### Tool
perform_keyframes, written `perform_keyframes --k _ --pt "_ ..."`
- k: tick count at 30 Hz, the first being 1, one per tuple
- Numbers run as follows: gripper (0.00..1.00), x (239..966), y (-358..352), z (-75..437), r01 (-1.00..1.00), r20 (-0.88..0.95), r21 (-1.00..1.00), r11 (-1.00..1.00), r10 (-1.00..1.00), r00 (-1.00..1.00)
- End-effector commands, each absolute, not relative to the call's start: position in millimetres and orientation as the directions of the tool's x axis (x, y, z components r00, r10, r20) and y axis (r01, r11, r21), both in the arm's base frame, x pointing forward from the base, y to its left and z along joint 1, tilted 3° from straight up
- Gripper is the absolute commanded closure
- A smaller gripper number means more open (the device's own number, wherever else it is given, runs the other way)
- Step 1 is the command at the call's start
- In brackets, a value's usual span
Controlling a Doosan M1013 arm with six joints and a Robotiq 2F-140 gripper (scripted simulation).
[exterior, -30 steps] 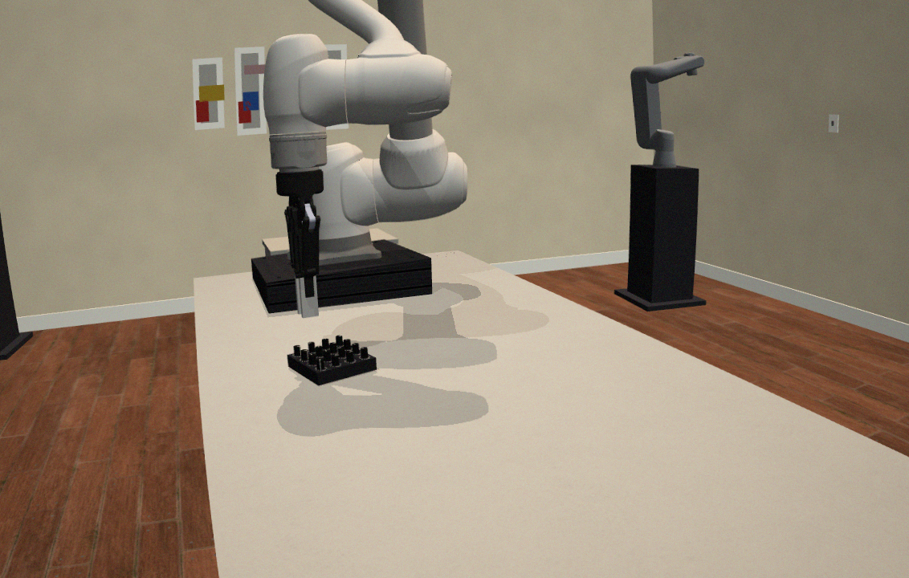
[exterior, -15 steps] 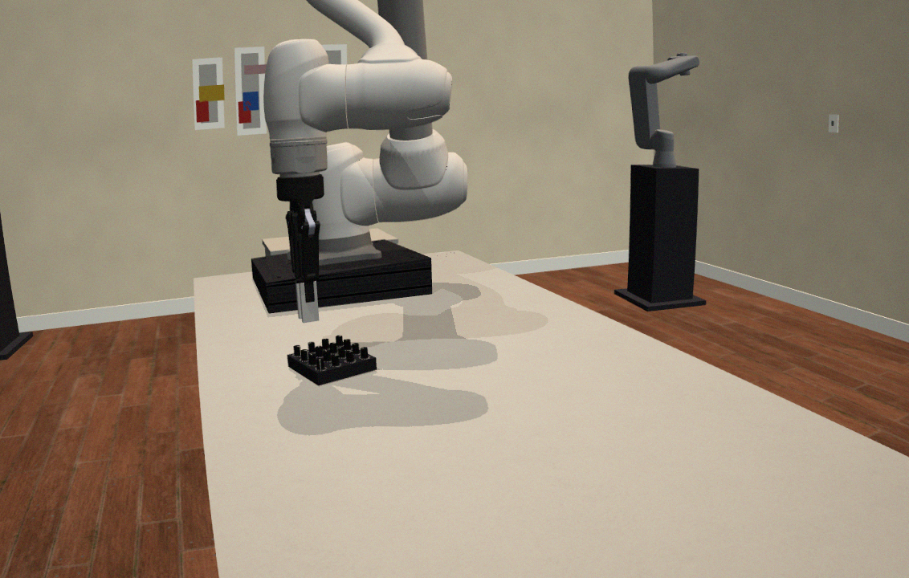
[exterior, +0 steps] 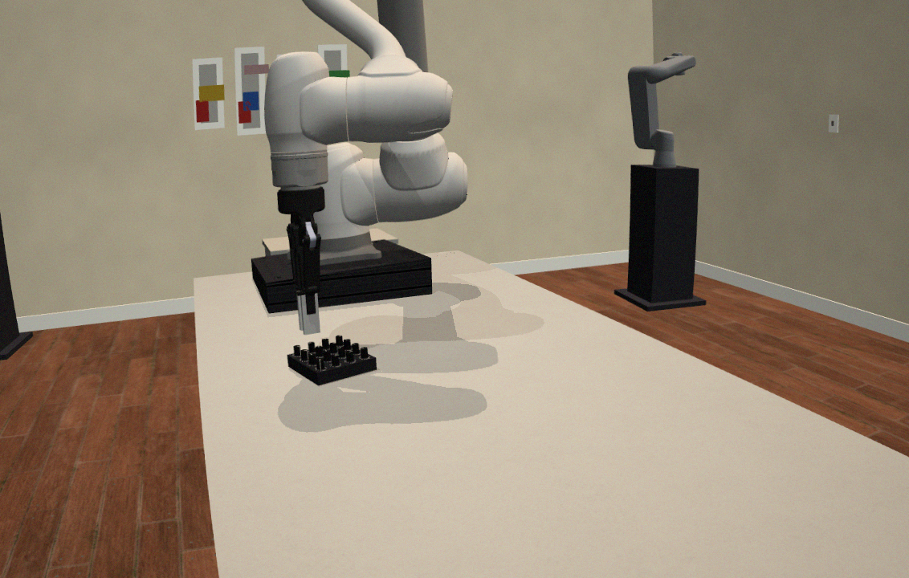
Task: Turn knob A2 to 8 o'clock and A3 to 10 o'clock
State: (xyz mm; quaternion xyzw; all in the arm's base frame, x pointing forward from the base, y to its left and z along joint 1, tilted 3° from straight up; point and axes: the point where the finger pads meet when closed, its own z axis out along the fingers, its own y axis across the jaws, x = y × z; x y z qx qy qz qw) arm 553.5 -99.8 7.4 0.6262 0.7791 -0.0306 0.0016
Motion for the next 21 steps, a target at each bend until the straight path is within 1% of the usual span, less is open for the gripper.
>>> perform_keyframes --k 1,21 --pt "0.88 553 -100 4 0.976 -0.041 -0.045 0.214 0.976 -0.216" --pt "0.88 553 -100 -7 0.976 -0.041 -0.045 0.214 0.976 -0.216"
